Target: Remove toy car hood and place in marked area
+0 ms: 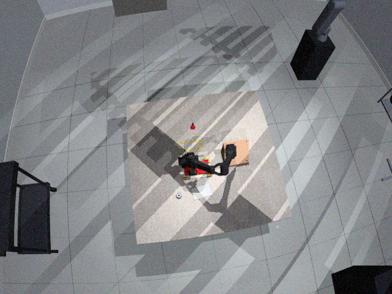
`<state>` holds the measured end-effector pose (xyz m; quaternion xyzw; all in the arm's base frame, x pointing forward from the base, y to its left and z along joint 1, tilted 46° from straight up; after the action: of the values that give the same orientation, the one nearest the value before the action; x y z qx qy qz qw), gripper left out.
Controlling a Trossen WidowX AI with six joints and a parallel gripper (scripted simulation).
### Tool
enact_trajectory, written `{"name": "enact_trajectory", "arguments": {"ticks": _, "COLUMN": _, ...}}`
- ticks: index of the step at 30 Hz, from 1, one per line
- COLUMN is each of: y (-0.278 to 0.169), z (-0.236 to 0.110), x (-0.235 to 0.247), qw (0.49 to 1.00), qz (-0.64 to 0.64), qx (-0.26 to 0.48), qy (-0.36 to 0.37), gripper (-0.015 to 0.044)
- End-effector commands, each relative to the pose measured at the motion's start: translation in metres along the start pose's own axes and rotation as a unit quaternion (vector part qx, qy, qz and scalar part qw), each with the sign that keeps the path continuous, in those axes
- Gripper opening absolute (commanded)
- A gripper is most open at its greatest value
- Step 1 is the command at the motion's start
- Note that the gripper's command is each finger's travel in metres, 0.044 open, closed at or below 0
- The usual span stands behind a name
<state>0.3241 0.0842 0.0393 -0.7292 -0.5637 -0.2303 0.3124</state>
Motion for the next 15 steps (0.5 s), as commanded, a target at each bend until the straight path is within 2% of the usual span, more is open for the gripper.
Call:
{"name": "enact_trajectory", "arguments": {"ticks": 1, "y": 0.0001, "z": -0.0005, "x": 0.0, "qw": 1.0, "qz": -0.001, "qx": 0.0, "qy": 0.0, "gripper": 0.0242}}
{"name": "enact_trajectory", "arguments": {"ticks": 10, "y": 0.0003, "z": -0.0056, "x": -0.0001, "qw": 1.0, "qz": 0.0, "qx": 0.0, "qy": -0.001, "gripper": 0.0006}}
{"name": "enact_trajectory", "arguments": {"ticks": 15, "y": 0.0005, "z": -0.0088, "x": -0.0001, "qw": 1.0, "qz": 0.0, "qx": 0.0, "qy": -0.001, "gripper": 0.0}}
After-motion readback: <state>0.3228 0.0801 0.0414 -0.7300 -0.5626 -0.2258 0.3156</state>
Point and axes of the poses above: the point midway between the two fingers, 35 mm back from their tips, its own z axis out along the fingers, its own x axis across the jaws, y = z × x, the point moved 5 cm from there along -z, back along the fingers, and after that the axes turned 14 degrees about z, right-handed, at the moved point
